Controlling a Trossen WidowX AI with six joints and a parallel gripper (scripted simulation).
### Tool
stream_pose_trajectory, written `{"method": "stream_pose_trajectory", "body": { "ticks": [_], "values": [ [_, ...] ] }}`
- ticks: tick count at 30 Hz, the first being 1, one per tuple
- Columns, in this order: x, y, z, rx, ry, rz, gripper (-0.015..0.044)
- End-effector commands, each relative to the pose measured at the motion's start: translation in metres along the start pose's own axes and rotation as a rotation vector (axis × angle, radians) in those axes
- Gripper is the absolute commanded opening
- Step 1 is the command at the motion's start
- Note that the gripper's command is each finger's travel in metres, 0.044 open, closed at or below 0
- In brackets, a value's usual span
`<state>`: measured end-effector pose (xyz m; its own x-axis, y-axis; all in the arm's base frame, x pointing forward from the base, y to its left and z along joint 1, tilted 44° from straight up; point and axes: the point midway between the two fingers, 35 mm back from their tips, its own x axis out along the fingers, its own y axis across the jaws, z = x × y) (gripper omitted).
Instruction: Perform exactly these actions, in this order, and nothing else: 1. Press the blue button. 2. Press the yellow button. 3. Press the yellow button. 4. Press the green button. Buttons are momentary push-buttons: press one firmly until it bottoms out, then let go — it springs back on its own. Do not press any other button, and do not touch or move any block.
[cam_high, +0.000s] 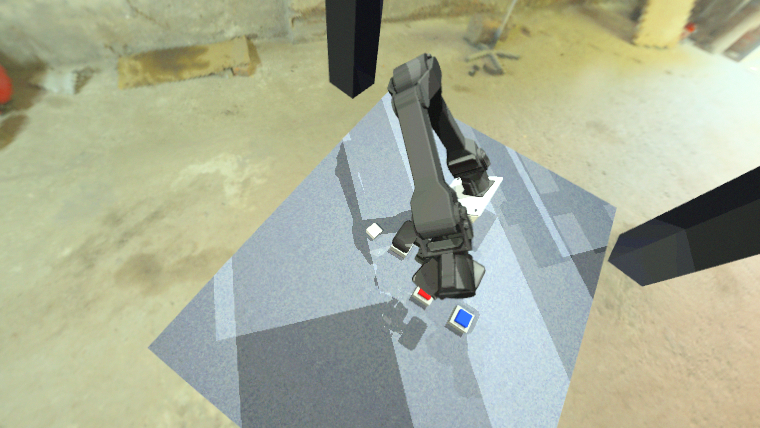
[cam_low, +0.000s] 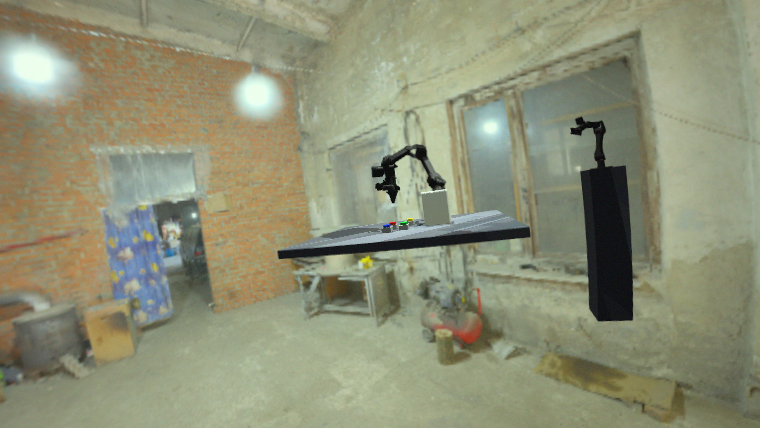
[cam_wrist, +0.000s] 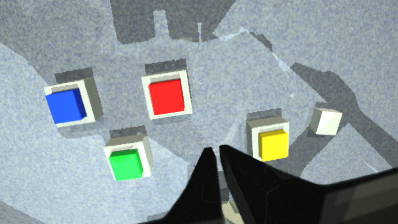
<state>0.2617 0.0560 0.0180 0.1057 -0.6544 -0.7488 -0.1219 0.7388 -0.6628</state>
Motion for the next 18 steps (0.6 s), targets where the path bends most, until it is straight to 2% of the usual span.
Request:
{"method": "stream_pose_trajectory", "body": {
  "ticks": [1, 6, 11, 16, 18],
  "values": [
    [0.005, -0.037, -0.025, -0.017, 0.015, -0.015, 0.0020],
    [0.013, -0.080, -0.061, -0.016, 0.020, -0.030, 0.0020],
    [0.016, -0.084, -0.066, -0.015, 0.021, -0.032, 0.0020],
    [0.068, -0.086, -0.067, -0.015, 0.021, -0.033, 0.0020],
    [0.076, -0.087, -0.068, -0.015, 0.021, -0.036, 0.0020]
  ]
}}
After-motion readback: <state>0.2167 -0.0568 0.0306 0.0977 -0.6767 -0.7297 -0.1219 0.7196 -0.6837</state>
